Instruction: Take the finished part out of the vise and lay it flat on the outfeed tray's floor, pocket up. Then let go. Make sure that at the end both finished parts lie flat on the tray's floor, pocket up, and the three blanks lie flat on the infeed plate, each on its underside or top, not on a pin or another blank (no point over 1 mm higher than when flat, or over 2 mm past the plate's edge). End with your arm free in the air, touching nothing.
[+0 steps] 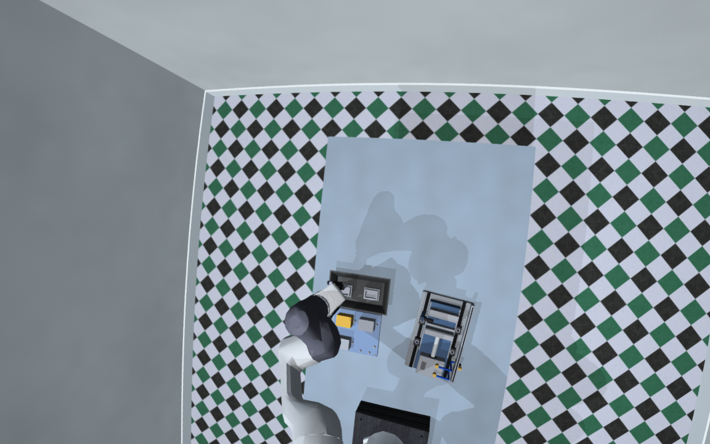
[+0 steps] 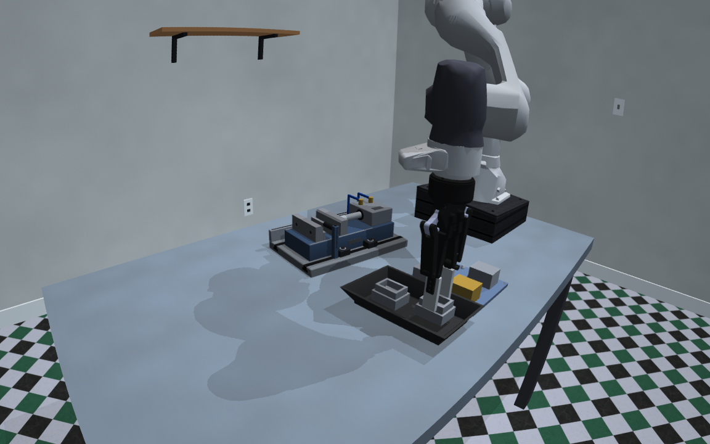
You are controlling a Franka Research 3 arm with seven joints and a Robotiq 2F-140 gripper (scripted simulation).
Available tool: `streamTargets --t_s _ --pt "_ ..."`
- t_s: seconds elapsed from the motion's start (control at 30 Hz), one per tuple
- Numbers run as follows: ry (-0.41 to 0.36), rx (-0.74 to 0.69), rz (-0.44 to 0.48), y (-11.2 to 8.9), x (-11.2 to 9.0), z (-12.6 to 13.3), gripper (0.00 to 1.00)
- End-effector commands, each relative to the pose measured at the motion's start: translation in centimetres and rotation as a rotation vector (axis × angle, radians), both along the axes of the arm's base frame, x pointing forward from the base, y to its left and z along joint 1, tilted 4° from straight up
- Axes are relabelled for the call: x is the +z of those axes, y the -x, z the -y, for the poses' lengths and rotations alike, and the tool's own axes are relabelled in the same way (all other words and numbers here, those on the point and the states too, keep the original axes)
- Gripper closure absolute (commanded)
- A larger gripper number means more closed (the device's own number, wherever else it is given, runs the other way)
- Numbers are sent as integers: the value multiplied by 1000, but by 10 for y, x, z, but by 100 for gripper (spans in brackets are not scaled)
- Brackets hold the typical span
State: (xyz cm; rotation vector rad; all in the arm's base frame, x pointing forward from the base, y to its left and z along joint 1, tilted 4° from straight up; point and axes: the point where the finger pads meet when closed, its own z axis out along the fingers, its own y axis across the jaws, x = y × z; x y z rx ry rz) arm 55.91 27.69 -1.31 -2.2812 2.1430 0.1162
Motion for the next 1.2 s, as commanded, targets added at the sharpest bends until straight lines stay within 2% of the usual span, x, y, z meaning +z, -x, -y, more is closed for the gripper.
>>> streamTargets --t_s 0.0,1.17 --pt "1 -1 3 -2 1 0 100" --pt "1 1 3 0 -12 0 100"
